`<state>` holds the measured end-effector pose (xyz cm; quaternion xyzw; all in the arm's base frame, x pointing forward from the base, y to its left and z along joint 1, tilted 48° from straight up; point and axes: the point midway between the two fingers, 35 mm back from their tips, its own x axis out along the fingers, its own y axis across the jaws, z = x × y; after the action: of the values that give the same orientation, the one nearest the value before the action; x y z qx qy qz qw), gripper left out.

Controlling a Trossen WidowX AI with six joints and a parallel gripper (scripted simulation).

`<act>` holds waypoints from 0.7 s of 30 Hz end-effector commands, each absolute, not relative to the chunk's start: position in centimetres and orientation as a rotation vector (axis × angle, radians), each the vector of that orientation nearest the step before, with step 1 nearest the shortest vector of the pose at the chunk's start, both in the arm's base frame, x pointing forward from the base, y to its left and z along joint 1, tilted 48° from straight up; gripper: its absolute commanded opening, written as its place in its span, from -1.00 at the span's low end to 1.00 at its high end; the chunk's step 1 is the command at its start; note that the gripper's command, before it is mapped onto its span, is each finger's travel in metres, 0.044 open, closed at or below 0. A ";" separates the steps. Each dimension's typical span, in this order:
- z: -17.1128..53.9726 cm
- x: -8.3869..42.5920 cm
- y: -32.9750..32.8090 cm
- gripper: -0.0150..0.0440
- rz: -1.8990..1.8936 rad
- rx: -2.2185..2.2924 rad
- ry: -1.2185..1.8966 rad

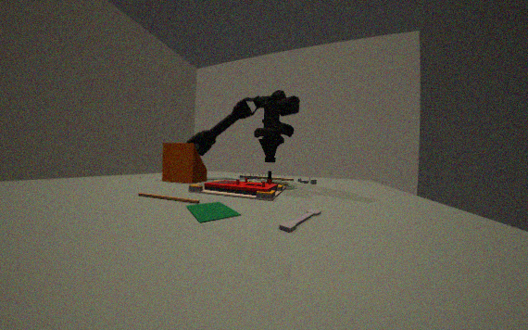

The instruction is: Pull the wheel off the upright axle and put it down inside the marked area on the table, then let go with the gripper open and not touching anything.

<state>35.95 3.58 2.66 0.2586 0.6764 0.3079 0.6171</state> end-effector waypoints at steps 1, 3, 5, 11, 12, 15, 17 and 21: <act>3.4 35.5 4.3 -0.49 0.710 0.596 1.560; 3.9 35.3 4.6 -0.49 0.709 0.596 1.561; 4.4 35.0 4.9 -0.49 0.709 0.595 1.561; 5.8 34.2 5.9 -0.49 0.709 0.594 1.561; 6.0 34.1 6.0 -0.49 0.709 0.594 1.561; 6.7 33.6 6.5 -0.49 0.709 0.594 1.561; 7.2 33.3 6.8 -0.49 0.709 0.594 1.561; 8.0 32.7 7.4 -0.49 0.709 0.593 1.561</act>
<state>33.35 6.76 7.27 0.2535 0.6769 0.3074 0.6189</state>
